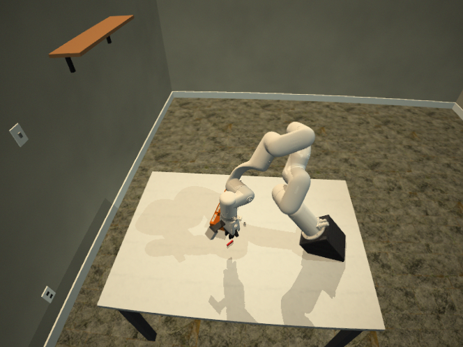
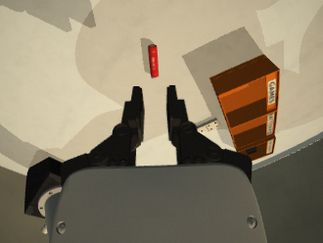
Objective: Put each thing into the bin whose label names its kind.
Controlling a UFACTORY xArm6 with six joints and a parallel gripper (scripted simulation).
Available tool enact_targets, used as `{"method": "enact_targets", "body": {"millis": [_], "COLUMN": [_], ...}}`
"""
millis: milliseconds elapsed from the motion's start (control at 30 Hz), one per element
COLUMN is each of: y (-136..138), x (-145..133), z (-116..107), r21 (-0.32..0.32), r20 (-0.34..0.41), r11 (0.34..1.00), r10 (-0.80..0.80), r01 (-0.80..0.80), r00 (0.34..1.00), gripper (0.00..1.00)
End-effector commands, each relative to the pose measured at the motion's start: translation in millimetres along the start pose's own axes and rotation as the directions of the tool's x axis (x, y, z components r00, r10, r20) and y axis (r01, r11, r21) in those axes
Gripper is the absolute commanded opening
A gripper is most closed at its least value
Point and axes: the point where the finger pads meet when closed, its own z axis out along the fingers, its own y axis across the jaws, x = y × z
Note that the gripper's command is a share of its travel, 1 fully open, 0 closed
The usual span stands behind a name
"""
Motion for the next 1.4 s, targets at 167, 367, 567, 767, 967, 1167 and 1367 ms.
{"method": "enact_targets", "body": {"millis": [167, 367, 567, 767, 967, 1167, 1367], "y": [0.9, 0.9, 0.9, 0.9, 0.9, 0.6, 0.7], "x": [0.9, 0.9, 0.9, 0.9, 0.9, 0.8, 1.5], "z": [-0.8, -0.8, -0.8, -0.8, -0.8, 19.2, 35.3], "r21": [0.013, 0.013, 0.013, 0.013, 0.013, 0.013, 0.013], "r20": [-0.008, -0.008, -0.008, -0.008, -0.008, -0.008, -0.008], "r11": [0.999, 0.999, 0.999, 0.999, 0.999, 0.999, 0.999], "r10": [-0.033, -0.033, -0.033, -0.033, -0.033, -0.033, -0.034], "r01": [0.033, 0.033, 0.033, 0.033, 0.033, 0.034, 0.034], "r00": [0.999, 0.999, 0.999, 0.999, 0.999, 0.999, 0.999], "gripper": [0.23, 0.23, 0.23, 0.23, 0.23, 0.23, 0.23]}}
